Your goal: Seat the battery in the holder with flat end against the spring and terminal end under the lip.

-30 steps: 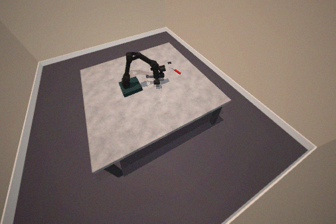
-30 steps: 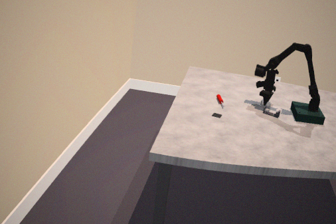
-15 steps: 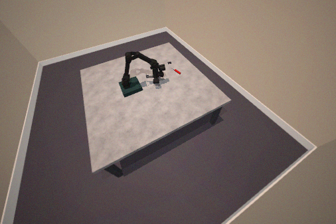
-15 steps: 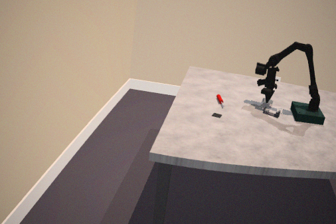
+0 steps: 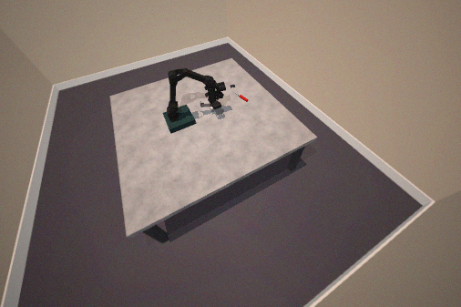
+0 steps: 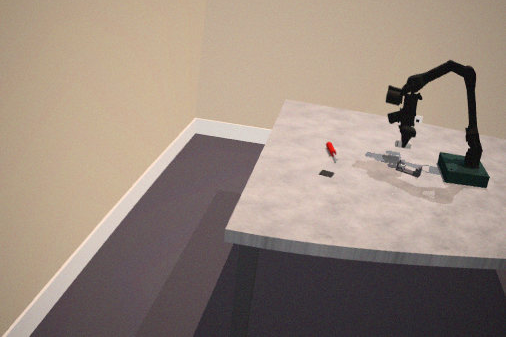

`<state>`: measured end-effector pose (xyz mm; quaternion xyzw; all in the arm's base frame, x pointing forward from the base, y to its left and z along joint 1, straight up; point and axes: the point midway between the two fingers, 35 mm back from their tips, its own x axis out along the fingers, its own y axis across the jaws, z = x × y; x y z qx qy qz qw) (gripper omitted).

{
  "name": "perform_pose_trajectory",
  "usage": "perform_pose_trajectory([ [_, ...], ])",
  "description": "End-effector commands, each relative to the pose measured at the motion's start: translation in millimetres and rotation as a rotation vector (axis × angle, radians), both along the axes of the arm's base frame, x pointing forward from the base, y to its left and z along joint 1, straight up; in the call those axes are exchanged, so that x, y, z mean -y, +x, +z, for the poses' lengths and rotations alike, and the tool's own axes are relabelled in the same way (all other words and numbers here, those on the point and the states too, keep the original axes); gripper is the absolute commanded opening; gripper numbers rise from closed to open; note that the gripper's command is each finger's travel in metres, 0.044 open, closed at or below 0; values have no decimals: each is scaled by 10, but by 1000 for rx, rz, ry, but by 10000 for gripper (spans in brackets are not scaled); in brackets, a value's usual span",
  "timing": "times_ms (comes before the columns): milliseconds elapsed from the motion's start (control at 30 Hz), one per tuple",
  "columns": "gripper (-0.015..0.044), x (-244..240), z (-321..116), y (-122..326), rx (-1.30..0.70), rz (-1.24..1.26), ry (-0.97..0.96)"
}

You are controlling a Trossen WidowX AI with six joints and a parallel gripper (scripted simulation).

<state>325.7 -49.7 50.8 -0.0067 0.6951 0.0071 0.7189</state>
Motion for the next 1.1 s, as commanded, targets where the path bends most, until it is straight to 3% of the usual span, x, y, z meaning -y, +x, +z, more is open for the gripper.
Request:
perform_pose_trajectory([
  [0, 84, -109, 25, -16, -2, 226, -9],
  [1067, 84, -937, 180, -208, 8, 2062, -60],
])
